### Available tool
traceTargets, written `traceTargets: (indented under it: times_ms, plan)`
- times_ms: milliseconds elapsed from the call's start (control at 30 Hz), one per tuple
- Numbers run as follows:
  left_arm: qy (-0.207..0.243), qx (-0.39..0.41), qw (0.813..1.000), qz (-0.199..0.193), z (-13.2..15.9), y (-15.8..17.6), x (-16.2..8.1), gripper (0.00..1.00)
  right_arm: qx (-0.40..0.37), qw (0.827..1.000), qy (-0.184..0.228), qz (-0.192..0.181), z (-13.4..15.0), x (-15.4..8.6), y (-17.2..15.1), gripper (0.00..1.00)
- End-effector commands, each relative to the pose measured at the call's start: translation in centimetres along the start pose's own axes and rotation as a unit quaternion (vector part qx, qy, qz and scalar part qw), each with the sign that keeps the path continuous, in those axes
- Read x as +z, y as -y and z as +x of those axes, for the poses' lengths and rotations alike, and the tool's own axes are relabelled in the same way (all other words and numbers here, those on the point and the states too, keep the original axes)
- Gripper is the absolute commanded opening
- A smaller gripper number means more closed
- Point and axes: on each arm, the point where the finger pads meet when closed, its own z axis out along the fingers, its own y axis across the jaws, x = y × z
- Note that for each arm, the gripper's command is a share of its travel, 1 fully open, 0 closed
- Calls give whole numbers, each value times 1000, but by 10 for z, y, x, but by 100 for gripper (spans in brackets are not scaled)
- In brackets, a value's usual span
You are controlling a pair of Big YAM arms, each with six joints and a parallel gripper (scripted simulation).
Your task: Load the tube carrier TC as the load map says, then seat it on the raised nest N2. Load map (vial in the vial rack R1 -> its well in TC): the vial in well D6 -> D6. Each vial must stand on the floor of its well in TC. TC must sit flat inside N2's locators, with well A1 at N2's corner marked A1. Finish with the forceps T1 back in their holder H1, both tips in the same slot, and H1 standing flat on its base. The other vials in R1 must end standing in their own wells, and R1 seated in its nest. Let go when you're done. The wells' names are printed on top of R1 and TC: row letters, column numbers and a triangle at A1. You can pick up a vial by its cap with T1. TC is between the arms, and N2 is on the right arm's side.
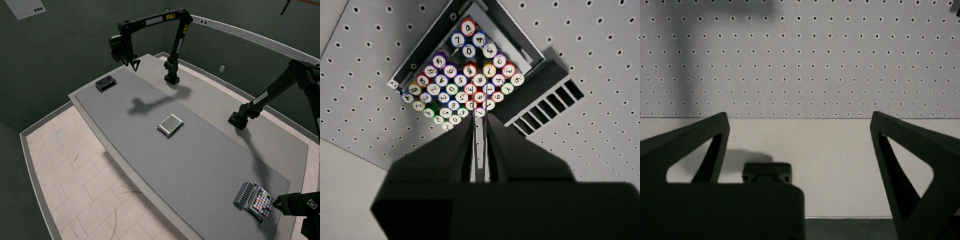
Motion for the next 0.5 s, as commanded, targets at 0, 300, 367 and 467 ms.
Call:
traceTargets:
  times_ms: [0,300,367,467]
  plan:
    - [1,-3,1000,-1,-8,6,-1,11,4,1000,17,5,-7,-12,2,100]
    - [1,-3,1000,-1,-8,6,-1,9,4,1000,17,5,-7,-12,2,100]
    - [1,-3,1000,-1,-8,6,-1,9,4,1000,17,5,-7,-12,2,100]
    - [1,-3,1000,-1,-8,6,-1,9,4,1000,17,5,-7,-12,2,100]
